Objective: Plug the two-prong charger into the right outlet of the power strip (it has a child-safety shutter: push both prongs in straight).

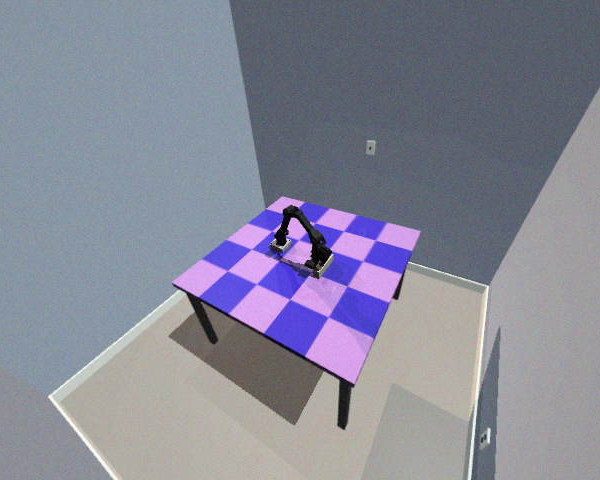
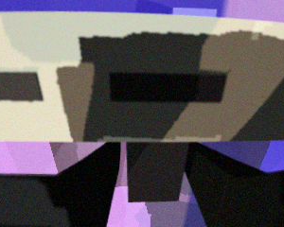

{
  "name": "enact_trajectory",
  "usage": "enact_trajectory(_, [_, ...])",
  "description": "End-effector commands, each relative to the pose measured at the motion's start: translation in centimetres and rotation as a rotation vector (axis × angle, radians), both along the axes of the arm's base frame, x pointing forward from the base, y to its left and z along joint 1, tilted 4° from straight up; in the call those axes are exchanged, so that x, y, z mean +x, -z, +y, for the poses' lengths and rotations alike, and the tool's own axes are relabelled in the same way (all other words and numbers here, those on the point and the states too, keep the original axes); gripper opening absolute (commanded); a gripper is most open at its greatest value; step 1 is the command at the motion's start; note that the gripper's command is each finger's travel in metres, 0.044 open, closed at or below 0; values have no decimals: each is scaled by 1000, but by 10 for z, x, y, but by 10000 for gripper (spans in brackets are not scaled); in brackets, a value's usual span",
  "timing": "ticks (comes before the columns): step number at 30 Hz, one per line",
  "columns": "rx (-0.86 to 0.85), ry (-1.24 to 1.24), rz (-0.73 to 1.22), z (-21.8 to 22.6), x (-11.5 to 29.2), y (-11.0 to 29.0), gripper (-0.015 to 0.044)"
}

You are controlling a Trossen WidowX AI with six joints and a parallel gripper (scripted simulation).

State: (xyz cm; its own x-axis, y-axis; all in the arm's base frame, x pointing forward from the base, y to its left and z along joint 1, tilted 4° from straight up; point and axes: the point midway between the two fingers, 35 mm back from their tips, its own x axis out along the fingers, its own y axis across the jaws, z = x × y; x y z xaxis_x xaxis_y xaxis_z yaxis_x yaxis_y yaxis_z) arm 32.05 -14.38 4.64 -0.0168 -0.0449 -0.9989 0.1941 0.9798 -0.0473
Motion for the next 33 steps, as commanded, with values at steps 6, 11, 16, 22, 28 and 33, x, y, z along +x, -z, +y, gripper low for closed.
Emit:
enact_trajectory(6, [-1, 0, -2, 0, 0, 0, 440])
enact_trajectory(11, [-2, 0, -4, 0, 0, 0, 440])
enact_trajectory(16, [-2, 0, -8, 0, -2, 0, 440])
enact_trajectory(22, [-3, 0, -11, 0, -3, 0, 440])
enact_trajectory(28, [-3, -1, -15, 1, -5, 0, 440])
enact_trajectory(33, [-4, -1, -18, 1, -6, 1, 440])
